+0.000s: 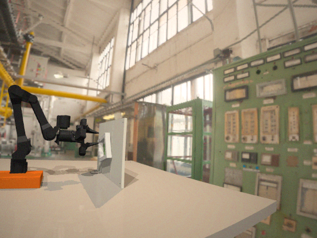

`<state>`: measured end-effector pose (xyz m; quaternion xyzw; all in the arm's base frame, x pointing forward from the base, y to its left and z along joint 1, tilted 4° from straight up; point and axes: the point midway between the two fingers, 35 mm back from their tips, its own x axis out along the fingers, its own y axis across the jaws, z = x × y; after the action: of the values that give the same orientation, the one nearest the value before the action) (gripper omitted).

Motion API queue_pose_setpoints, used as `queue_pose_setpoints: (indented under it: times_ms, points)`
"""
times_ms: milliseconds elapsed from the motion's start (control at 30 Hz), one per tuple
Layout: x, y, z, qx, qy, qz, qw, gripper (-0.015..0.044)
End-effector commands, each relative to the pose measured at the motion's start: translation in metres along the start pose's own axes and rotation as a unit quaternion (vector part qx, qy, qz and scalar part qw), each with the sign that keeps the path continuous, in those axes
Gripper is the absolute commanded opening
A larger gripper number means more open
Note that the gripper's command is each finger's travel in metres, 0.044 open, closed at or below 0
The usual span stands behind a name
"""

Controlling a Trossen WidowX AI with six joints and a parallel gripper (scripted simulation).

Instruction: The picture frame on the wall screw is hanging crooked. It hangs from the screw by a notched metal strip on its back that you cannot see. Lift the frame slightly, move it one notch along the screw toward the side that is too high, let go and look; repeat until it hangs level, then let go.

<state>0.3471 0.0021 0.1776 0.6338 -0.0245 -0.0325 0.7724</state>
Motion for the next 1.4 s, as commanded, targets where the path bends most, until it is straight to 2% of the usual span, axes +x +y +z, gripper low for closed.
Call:
queue_pose_setpoints:
  times_ms: [0,367,1367]
  points:
    - [0.006,0.001,0.000,0.001,0.001,0.002,1.000,0.0260]
    - [0.023,0.000,0.000,0.001,0.001,0.002,1.000,0.0260]
    - [0.023,0.000,0.000,0.001,0.001,0.002,1.000,0.0260]
